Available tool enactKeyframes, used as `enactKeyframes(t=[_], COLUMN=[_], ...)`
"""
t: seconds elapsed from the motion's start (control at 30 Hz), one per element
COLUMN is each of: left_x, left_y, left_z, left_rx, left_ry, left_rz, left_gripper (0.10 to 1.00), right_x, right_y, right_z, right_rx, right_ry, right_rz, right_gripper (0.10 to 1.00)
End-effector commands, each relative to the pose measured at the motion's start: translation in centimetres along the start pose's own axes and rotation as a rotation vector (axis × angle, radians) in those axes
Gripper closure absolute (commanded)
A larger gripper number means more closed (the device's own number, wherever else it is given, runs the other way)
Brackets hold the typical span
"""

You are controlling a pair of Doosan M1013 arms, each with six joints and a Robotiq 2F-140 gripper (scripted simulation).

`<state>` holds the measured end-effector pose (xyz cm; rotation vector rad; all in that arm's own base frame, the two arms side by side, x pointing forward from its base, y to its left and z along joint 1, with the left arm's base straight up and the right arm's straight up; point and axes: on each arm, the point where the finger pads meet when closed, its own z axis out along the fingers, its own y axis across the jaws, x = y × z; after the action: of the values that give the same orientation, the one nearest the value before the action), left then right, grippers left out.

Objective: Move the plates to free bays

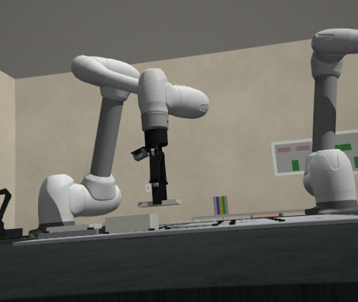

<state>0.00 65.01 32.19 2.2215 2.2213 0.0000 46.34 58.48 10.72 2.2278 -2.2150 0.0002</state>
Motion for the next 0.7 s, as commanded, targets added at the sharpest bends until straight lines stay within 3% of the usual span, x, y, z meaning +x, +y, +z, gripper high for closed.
enactKeyframes(t=[0.0,0.67], left_x=[0.0,0.0], left_y=[0.0,0.0], left_z=[-0.1,-0.1], left_rx=[0.000,0.000], left_ry=[0.002,0.002], left_rz=[0.000,0.000], left_gripper=[0.098,0.098], right_x=[-0.8,-4.8], right_y=[0.2,1.5], right_z=[-0.1,-0.1], right_rx=[0.001,0.001], right_ry=[-0.001,-0.001], right_rz=[0.000,0.000], right_gripper=[0.999,0.999])
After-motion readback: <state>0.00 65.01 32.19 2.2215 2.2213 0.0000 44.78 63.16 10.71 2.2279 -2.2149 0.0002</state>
